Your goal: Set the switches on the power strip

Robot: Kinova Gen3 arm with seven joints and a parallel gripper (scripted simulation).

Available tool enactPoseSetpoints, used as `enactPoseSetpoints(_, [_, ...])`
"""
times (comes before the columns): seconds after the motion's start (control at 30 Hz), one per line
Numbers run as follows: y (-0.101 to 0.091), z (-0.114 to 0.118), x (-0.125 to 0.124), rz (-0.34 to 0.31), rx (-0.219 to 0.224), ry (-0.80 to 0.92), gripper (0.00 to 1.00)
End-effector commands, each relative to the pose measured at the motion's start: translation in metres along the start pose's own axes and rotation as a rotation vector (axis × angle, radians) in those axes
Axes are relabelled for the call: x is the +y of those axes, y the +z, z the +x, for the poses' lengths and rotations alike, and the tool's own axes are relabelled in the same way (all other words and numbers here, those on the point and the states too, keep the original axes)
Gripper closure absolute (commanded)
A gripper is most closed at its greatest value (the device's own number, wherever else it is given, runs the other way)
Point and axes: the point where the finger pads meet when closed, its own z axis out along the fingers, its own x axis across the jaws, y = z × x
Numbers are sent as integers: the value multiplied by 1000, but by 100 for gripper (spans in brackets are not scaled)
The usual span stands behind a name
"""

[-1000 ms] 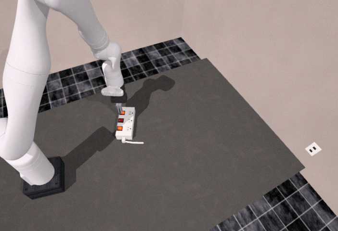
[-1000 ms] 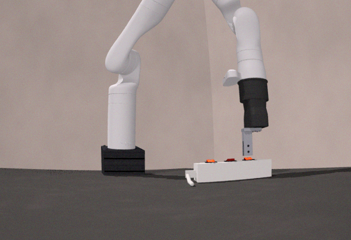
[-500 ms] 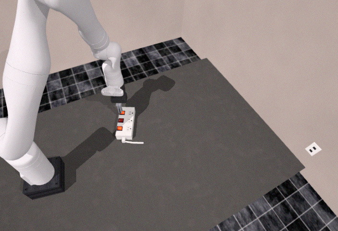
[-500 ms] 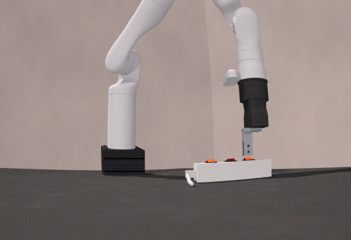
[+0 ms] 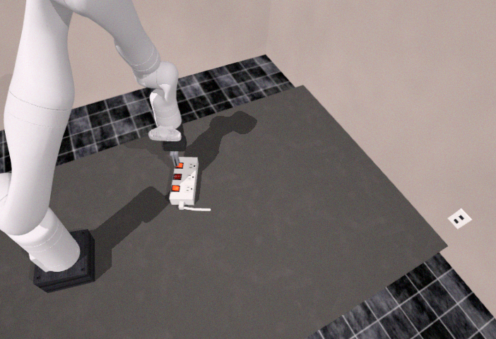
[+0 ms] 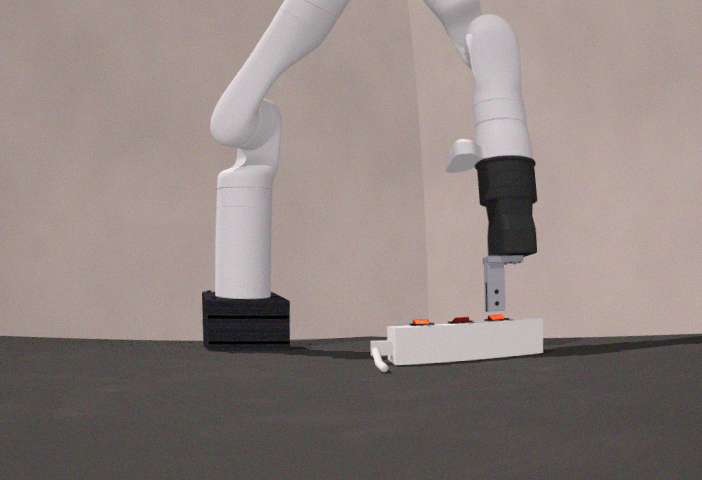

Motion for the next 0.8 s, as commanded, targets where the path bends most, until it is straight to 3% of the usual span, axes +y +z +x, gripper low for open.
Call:
enactPoseSetpoints(0.0, [-1, 0, 1, -2, -1, 0, 100])
enactPoseSetpoints(0.77, [5, 0, 1, -2, -1, 0, 100])
